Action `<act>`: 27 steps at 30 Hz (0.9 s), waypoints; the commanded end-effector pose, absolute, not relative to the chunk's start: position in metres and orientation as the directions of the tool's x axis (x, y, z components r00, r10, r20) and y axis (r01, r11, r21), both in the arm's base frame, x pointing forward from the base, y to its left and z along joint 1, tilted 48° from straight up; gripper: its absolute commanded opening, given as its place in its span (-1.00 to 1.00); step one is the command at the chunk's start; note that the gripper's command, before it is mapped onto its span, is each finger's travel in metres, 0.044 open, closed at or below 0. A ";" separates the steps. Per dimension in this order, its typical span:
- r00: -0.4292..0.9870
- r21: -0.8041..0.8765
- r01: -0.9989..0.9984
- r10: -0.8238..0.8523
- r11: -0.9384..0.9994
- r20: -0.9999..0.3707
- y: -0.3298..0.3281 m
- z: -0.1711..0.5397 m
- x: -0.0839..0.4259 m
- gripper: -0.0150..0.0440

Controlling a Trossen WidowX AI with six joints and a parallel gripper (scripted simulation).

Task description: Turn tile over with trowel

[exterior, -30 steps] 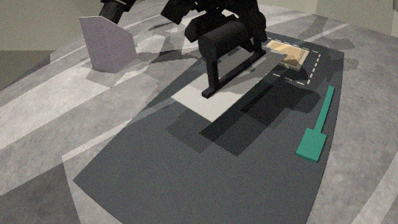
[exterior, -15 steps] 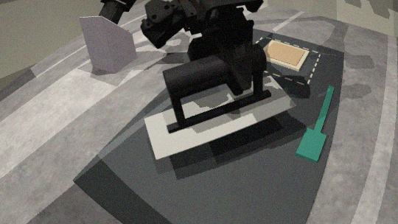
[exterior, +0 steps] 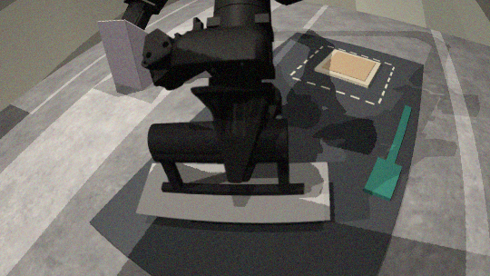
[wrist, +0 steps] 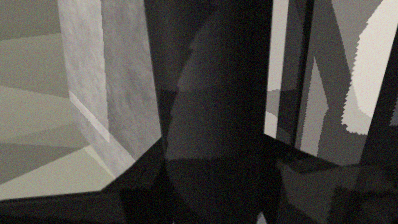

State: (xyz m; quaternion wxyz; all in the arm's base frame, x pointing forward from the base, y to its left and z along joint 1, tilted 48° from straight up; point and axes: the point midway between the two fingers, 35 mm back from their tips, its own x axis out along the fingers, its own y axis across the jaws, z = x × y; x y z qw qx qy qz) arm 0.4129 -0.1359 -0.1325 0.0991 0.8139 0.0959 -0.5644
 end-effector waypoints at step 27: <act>0.221 0.073 0.140 -0.041 -0.987 -0.974 -0.143 -0.168 0.410 -0.49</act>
